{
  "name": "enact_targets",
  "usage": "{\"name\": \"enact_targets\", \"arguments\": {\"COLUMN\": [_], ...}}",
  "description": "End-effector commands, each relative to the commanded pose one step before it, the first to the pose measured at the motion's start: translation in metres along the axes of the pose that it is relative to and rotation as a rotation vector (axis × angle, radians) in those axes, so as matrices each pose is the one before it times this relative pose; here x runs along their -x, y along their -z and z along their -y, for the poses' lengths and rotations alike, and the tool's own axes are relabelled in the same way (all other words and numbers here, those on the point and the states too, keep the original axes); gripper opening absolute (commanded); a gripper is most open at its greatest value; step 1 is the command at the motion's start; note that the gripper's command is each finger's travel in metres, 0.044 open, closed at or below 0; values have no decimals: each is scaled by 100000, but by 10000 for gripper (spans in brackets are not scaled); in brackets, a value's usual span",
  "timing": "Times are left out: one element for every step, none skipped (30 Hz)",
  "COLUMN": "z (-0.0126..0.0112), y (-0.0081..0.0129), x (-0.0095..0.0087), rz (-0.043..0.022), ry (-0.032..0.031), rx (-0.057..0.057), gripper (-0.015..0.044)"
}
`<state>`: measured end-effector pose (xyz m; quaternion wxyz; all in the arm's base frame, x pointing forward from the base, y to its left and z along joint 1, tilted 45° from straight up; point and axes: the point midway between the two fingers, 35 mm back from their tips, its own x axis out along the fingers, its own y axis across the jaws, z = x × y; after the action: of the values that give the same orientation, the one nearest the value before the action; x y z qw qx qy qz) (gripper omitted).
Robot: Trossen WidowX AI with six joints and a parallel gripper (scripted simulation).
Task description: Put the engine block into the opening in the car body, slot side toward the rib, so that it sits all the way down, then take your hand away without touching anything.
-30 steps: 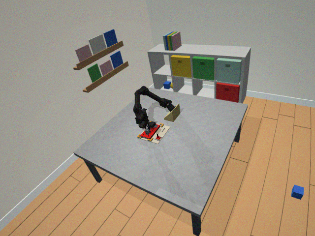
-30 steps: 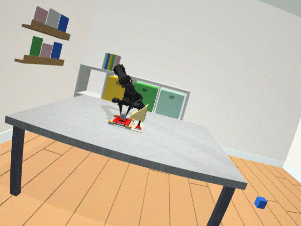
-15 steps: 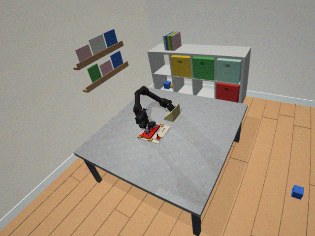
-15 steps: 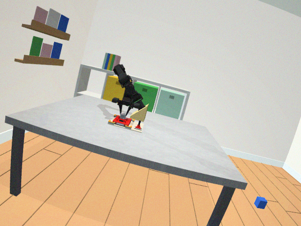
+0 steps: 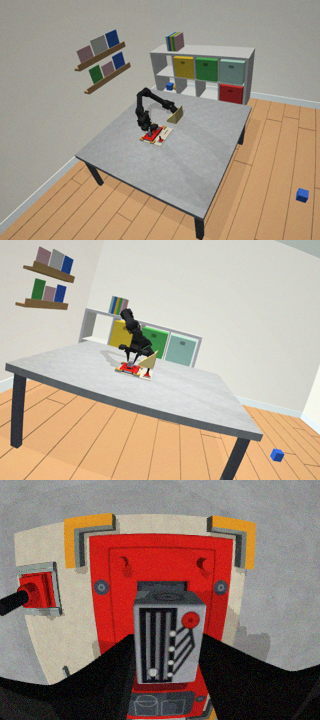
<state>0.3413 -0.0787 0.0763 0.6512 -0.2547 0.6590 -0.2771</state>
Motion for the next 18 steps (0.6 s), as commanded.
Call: {"name": "enact_targets", "arguments": {"z": [45, 1, 0, -1, 0, 0, 0, 1, 0, 0, 0, 3, 1, 1, 0, 0, 0, 0], "y": [-26, 0, 0, 1, 1, 1, 0, 0, 0, 0, 0, -1, -1, 0, 0, 0, 0, 0], "x": [-92, -32, -31, -30, -29, -30, -30, -31, -31, -30, -30, -30, -30, -30, -30, -30, -30, -30], "rz": [191, 0, 0, 0, 0, 0, 0, 0, 0, 0, 0, 0, 0, 0, 0, 0, 0, 0], "ry": [414, 1, 1, 1, 1, 1, 1, 1, 1, 1, 1, 1, 1, 1, 1, 1, 1, 1], "rx": [-217, 163, 191, 211, 186, 145, 102, 64, 30, 4, -14, -25, -31, -31, -29, -24, -18, -13], "gripper": [158, 158, 158, 158, 158, 158, 158, 158, 158, 158, 158, 158, 158, 158, 158, 158, 158, 158]}}
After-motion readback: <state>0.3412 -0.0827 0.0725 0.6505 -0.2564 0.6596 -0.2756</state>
